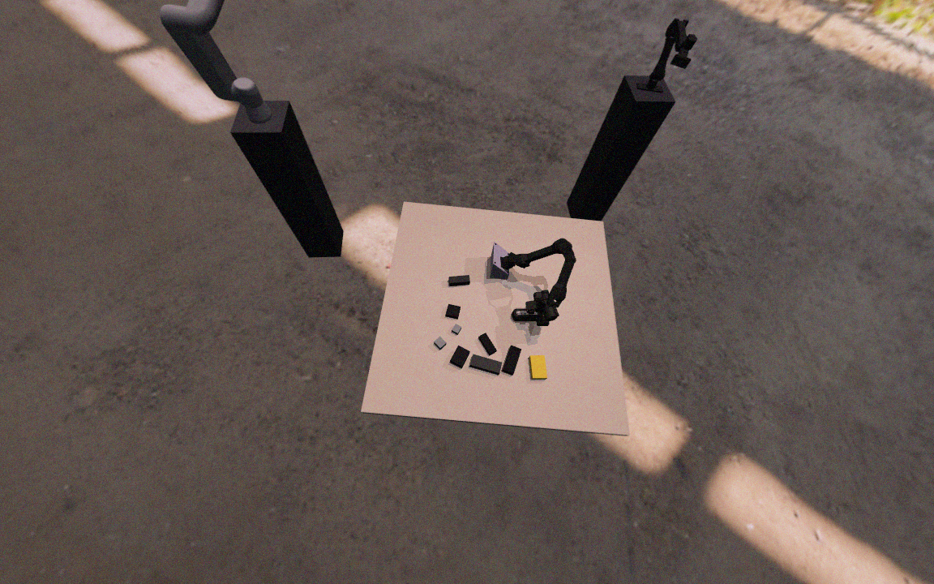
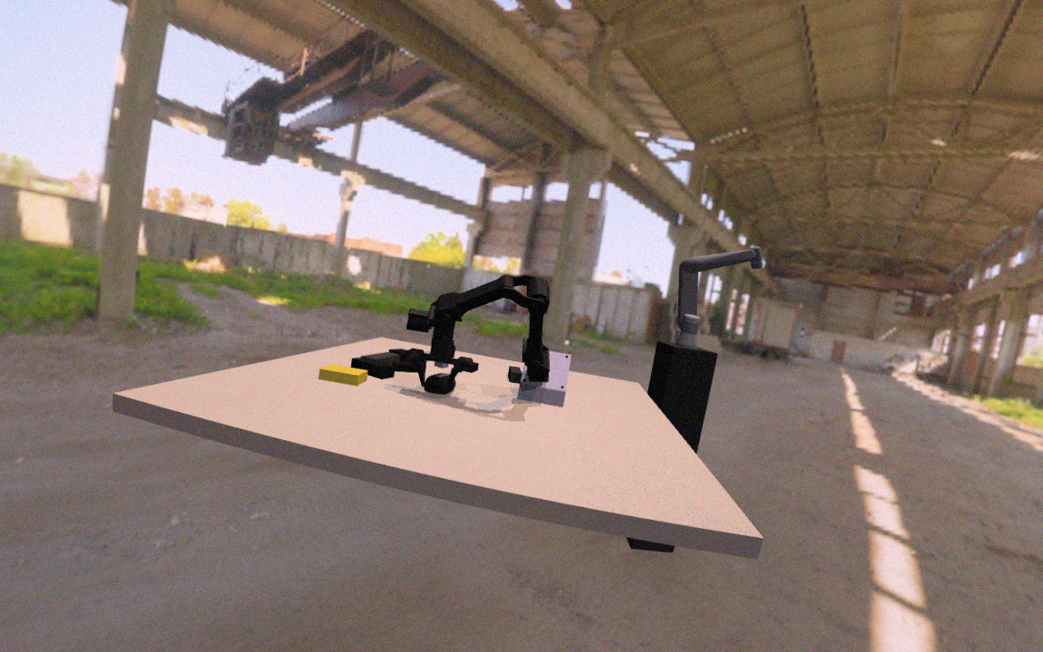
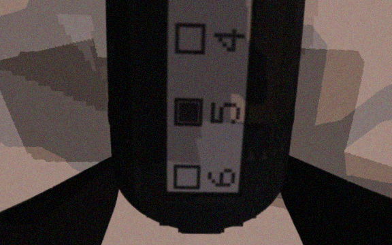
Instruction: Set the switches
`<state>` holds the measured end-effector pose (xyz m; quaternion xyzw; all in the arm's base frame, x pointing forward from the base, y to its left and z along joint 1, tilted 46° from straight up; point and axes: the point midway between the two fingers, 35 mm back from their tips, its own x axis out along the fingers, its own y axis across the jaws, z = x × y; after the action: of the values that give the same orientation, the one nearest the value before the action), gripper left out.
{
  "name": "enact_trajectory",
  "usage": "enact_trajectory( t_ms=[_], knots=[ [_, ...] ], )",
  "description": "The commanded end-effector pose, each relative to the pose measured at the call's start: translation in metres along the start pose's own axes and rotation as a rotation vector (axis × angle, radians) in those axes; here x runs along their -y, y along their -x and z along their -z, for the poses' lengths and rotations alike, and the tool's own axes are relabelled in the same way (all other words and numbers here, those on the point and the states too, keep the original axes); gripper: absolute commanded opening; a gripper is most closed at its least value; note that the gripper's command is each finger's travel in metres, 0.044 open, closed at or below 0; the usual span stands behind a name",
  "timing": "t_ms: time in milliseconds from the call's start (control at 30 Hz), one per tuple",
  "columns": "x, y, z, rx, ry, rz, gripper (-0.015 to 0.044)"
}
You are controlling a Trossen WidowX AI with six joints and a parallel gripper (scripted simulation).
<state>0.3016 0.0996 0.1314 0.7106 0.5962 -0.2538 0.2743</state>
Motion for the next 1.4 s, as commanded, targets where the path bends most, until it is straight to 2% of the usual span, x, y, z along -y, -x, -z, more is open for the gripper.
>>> enact_trajectory(
  t_ms=[0,800,933,1233,1367],
  knots=[
    [0.002,-0.005,-0.003,0.012,-0.013,0.005,0.0338],
    [0.001,-0.014,0.001,0.003,-0.004,0.002,0.0338],
    [0.001,-0.014,0.002,-0.001,-0.001,0.002,0.044],
    [0.001,-0.013,0.0,0.0,-0.001,0.002,0.044],
    [0.0,0.009,-0.035,0.006,-0.001,0.004,0.044]
  ],
)
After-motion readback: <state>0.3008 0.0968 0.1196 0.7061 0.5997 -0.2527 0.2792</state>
